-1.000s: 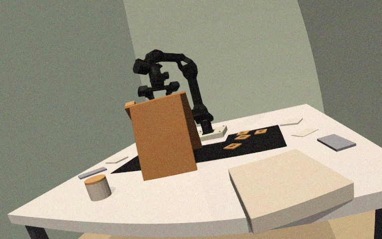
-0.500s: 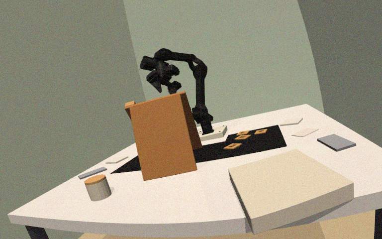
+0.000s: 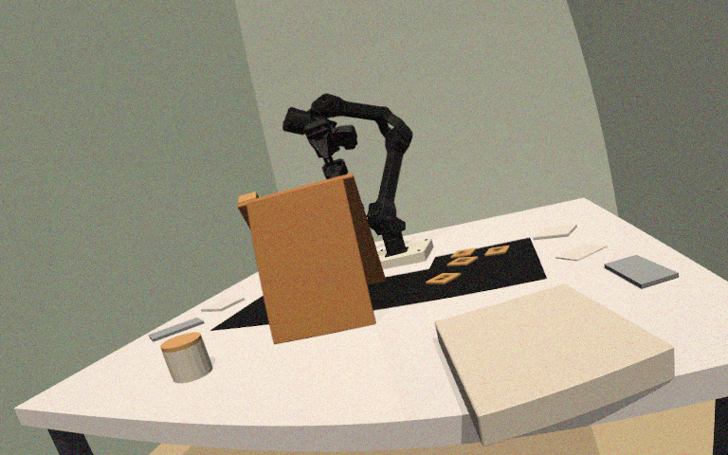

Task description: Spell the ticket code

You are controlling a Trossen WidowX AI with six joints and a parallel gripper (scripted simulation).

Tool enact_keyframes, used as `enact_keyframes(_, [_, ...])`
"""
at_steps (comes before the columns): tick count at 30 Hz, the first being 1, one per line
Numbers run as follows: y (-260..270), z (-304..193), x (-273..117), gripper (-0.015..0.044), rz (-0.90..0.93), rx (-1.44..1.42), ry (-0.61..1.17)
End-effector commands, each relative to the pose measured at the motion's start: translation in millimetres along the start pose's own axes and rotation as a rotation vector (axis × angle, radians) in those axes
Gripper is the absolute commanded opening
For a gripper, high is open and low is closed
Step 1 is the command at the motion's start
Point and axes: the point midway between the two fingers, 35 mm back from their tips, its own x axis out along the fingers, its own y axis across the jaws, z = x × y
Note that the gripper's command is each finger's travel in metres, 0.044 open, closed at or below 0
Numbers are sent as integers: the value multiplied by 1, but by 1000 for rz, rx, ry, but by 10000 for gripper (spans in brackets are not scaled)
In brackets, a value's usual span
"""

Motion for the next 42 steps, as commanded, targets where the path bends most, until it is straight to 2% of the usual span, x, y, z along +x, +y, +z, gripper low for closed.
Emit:
enact_keyframes(1, [2, 2, 1, 440, -5, -15, -12])
enact_keyframes(7, [2, 2, 1, 440, -5, -15, -12])
enact_keyframes(11, [3, 8, 21, 340, 64, 81, -66])
enact_keyframes(17, [7, 31, 71, 340, 259, 289, -145])
enact_keyframes(25, [19, 68, 114, 340, 444, 349, -159])
enact_keyframes(35, [59, 147, 174, 340, 700, 558, 20])
enact_keyframes(42, [97, 199, 197, 340, 755, 642, 200])
